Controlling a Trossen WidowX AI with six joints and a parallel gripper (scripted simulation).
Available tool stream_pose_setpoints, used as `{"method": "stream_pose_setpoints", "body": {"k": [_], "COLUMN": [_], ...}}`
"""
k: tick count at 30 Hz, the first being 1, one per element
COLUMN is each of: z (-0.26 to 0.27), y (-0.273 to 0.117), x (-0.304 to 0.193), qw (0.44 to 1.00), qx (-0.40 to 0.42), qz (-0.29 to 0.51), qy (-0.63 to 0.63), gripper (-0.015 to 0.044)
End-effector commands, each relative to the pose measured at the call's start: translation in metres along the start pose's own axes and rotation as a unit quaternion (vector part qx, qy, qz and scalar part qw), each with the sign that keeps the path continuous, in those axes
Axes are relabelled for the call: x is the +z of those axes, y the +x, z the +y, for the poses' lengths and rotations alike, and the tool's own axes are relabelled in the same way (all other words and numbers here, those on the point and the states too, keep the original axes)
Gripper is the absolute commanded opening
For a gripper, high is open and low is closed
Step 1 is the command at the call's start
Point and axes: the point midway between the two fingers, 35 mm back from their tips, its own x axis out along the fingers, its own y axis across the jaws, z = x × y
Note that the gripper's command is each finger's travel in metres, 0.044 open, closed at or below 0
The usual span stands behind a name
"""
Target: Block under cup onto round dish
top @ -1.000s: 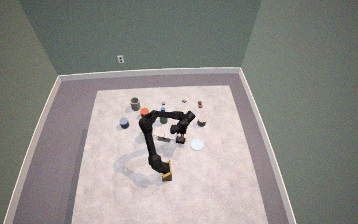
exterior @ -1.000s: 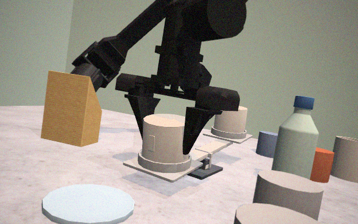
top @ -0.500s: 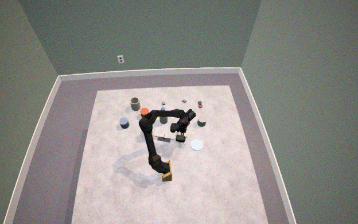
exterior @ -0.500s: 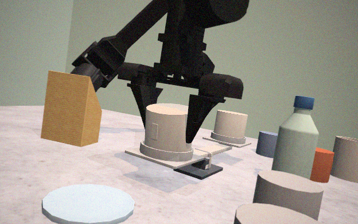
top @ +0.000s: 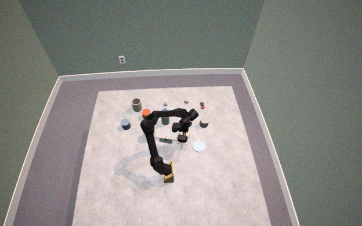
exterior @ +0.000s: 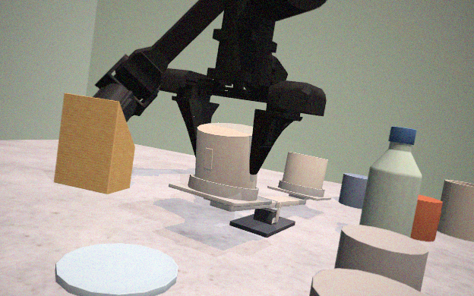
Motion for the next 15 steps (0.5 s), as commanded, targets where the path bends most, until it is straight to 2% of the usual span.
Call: {"method": "stream_pose_setpoints", "body": {"k": [1, 15], "z": [-0.004, -0.004], "y": [-0.012, -0.030], "x": [-0.005, -0.005], "qw": [1.000, 1.000], "qx": [-0.009, -0.009], "qz": [0.009, 0.010], "qy": [-0.005, -0.005], "gripper": [0.0000, 0.0000]}}
